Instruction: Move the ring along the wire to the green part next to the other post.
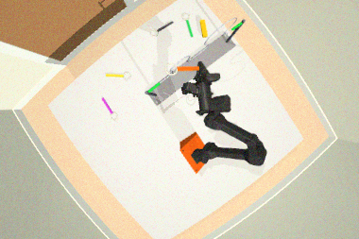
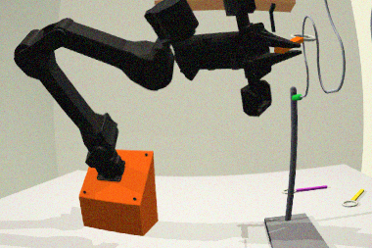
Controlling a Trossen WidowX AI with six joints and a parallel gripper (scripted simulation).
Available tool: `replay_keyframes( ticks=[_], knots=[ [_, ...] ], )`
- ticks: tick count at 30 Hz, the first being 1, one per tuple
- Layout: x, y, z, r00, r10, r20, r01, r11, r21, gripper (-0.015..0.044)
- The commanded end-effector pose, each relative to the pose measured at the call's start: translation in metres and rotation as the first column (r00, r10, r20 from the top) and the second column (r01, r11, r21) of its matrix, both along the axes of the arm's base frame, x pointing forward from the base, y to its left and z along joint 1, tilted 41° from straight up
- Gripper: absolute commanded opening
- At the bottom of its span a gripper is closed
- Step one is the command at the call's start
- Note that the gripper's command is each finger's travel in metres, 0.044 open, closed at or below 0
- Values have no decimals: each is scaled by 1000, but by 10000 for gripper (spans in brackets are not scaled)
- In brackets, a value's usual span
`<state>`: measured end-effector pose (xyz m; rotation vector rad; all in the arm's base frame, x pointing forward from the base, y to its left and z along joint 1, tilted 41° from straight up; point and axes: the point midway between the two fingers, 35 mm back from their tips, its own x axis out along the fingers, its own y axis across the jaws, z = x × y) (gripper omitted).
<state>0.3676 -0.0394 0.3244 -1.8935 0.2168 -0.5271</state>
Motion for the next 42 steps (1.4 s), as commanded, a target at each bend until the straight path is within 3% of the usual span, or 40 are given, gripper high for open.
replay_keyframes(
  ticks=[1,30,42],
  knots=[
    [0,2,0,1000,6,-6,-6,998,-64,-150],
    [0,19,24,1000,22,4,-16,827,-562,-150],
    [1,15,24,1000,24,6,-15,781,-625,-150]
  ],
)
